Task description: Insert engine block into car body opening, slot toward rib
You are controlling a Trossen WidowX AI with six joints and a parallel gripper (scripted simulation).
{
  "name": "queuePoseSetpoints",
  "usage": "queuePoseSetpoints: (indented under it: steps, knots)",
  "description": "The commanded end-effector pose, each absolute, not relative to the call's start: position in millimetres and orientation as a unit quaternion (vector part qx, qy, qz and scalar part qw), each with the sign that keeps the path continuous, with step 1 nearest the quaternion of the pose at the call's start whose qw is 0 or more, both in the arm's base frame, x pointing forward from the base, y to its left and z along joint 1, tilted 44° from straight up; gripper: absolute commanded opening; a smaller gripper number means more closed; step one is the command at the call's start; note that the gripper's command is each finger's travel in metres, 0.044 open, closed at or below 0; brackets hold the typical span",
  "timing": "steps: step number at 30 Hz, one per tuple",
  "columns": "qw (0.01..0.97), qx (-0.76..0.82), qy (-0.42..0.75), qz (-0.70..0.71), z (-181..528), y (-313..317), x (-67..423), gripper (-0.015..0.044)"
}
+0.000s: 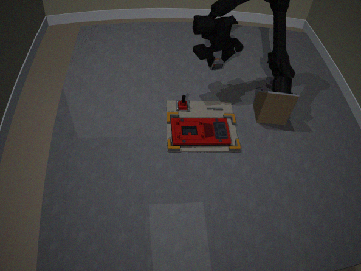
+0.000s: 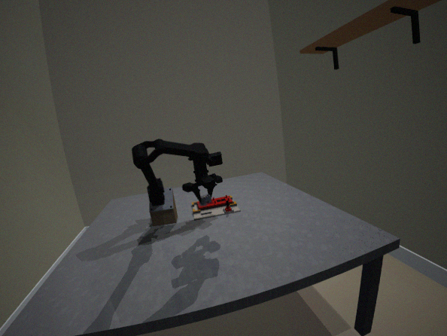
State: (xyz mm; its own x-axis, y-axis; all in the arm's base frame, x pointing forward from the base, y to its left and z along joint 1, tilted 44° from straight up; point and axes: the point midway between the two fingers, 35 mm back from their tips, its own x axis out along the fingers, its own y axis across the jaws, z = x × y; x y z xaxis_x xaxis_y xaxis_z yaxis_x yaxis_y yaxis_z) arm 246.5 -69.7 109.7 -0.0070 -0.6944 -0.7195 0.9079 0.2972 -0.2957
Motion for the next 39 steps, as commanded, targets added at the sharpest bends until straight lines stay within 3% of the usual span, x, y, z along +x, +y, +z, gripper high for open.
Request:
queuePoseSetpoints:
  steps: [1,25,39]
  knots:
    - [0.684,0.168,0.378,-0.601,109,-70,246,0.0000]
    - [0.557,0.432,0.101,-0.702,107,-72,247,0.0000]
    - [0.521,0.474,0.045,-0.708,90,-88,246,0.0000]
